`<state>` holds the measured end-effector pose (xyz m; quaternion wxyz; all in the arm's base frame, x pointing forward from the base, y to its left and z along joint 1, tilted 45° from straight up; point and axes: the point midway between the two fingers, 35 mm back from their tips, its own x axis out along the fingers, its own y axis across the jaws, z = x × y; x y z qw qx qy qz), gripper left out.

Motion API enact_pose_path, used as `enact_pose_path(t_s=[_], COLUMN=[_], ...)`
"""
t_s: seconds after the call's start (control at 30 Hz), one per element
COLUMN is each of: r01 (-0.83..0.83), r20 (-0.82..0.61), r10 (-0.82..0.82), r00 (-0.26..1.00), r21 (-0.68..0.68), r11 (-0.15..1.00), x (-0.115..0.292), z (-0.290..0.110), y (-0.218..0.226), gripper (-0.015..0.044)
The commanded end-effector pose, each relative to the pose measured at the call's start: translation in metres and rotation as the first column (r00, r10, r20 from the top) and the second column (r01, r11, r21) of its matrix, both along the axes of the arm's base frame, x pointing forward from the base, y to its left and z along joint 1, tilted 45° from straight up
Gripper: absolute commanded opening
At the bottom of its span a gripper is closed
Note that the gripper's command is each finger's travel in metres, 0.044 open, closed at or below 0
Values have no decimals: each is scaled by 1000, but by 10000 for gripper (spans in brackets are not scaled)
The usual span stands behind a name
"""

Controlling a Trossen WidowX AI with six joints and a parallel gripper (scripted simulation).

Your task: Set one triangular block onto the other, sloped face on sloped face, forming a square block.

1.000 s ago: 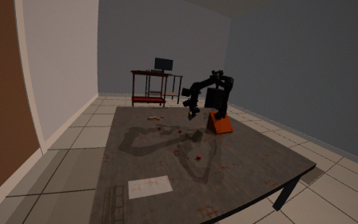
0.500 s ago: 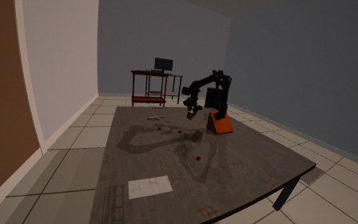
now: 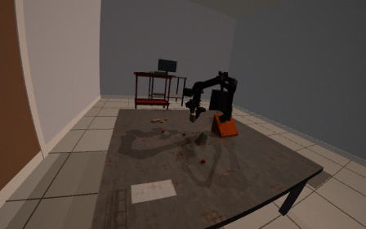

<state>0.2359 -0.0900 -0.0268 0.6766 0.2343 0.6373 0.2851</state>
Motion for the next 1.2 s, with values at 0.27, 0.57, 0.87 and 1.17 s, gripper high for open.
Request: enact_pose_path(t_s=[0.27, 0.57, 0.87, 1.17], r01=[10, 15, 18, 6], r20=[15, 17, 22, 28], r10=[-9, -15, -17, -6], r00=[1000, 1000, 1000, 1000], r21=[-21, -26, -31, -24], r11=[1000, 1000, 999, 1000], x=[38, 61, 79, 93], z=[37, 64, 90, 121], y=[10, 25, 44, 67], gripper=[0, 0, 0, 0])
